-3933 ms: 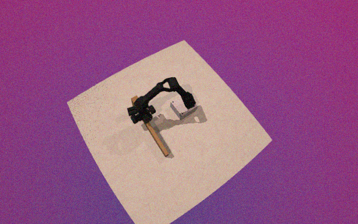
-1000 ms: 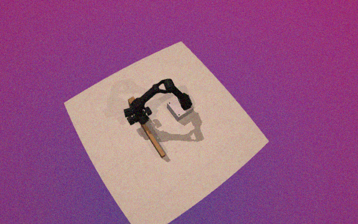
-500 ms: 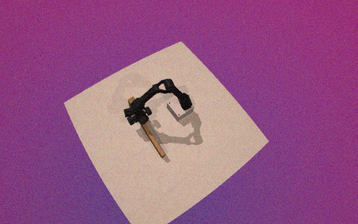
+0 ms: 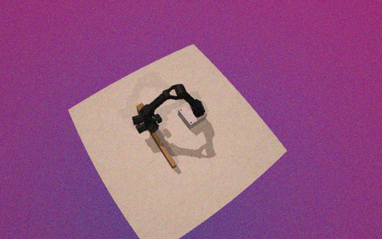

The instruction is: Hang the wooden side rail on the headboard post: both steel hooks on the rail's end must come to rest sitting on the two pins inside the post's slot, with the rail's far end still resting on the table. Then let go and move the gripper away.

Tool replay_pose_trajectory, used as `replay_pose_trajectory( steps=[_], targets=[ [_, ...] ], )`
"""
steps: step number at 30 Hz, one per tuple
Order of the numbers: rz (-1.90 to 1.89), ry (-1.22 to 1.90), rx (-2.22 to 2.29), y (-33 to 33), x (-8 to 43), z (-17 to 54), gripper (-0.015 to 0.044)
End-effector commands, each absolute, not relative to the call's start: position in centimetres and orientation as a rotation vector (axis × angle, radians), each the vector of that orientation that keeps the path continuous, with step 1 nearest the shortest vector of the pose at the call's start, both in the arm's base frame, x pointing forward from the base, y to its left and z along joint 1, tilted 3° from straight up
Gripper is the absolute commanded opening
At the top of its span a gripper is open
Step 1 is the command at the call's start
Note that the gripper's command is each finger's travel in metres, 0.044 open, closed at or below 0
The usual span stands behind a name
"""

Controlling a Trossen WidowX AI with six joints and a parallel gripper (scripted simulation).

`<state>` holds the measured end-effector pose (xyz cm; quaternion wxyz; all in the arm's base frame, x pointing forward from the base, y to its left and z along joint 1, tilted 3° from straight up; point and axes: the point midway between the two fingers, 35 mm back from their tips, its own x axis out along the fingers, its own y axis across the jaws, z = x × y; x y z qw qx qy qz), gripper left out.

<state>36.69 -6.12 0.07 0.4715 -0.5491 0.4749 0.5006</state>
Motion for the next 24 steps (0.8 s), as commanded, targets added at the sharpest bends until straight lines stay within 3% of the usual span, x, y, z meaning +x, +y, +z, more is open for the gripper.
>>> replay_pose_trajectory(
  steps=[1,8,24],
  targets=[
    [1.226,1.163,-1.345,-6.1,36.7,0.1,0.0263],
    [1.219,1.163,-1.348,-6.0,36.6,2.7,0.0440],
    [1.223,1.154,-1.353,-3.0,36.3,4.0,0.0440]
  ],
)
